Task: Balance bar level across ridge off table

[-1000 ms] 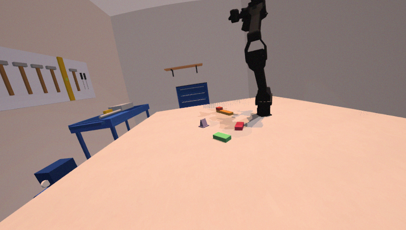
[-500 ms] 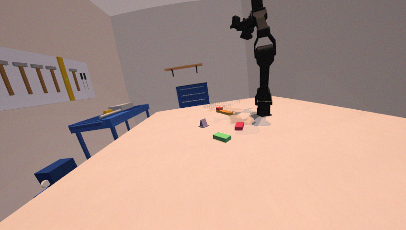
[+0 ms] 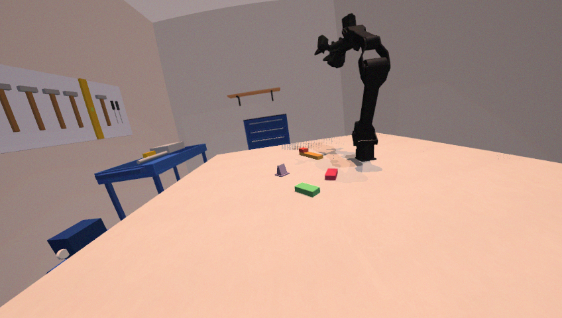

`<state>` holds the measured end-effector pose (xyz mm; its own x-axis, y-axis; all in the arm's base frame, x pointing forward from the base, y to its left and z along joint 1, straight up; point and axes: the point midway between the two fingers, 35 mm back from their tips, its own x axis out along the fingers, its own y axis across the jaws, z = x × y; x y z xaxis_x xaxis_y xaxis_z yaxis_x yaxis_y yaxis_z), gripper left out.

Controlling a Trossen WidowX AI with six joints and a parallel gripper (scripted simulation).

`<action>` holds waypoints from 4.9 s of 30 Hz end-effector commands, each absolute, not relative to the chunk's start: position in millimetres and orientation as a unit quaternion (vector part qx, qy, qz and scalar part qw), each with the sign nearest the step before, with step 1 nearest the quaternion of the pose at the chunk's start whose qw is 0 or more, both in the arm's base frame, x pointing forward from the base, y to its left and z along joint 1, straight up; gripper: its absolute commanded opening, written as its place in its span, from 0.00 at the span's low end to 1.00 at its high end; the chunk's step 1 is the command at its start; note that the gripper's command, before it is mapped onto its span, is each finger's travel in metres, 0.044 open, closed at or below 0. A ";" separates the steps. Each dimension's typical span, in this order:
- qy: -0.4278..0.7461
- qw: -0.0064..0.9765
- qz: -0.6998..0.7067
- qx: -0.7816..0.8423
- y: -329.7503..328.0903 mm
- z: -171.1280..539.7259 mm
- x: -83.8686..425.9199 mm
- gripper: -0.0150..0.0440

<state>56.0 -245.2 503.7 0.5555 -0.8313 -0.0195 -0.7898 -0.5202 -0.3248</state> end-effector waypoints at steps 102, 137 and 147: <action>0.396 0.394 0.578 -0.595 -158.4 56.5 196.2 0.79; 0.392 0.394 0.579 -0.596 -158.3 52.3 197.1 0.28; 0.393 0.394 0.579 -0.596 -160.0 77.2 198.8 0.25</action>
<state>196.7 -158.0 67.3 0.0082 -0.0005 -1.0000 -0.9242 -0.3818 -0.0074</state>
